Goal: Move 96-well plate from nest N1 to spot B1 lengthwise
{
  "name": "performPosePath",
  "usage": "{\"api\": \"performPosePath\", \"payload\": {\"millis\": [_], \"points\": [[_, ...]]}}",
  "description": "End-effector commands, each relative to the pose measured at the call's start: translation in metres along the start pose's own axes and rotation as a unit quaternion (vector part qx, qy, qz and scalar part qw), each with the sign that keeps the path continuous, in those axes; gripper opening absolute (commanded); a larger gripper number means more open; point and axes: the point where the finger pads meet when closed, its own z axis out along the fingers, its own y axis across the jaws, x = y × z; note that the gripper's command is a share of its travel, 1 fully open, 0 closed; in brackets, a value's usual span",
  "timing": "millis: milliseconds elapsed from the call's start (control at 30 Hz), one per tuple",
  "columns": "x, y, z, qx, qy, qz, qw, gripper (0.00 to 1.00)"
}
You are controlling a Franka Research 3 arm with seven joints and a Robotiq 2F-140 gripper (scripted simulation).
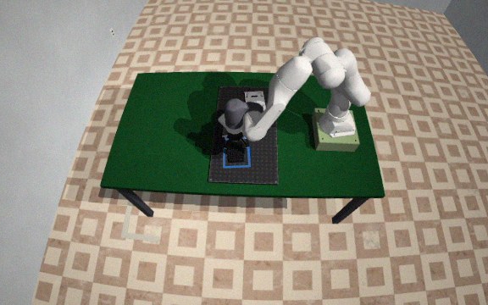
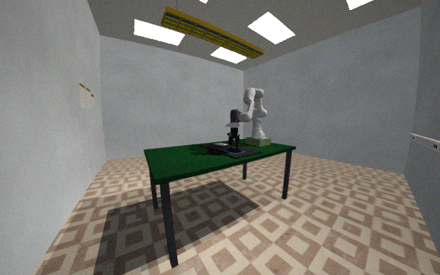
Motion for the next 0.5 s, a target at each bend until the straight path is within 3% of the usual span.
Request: {"api": "performPosePath", "payload": {"millis": [0, 33, 467], "points": [[0.0002, -0.0016, -0.0001, 0.002, 0.0, -0.002, 1.0, 0.6], [0.0002, -0.0016, -0.0001, 0.002, 0.0, -0.002, 1.0, 1.0], [0.0002, -0.0016, -0.0001, 0.002, 0.0, -0.002, 1.0, 1.0]]}}
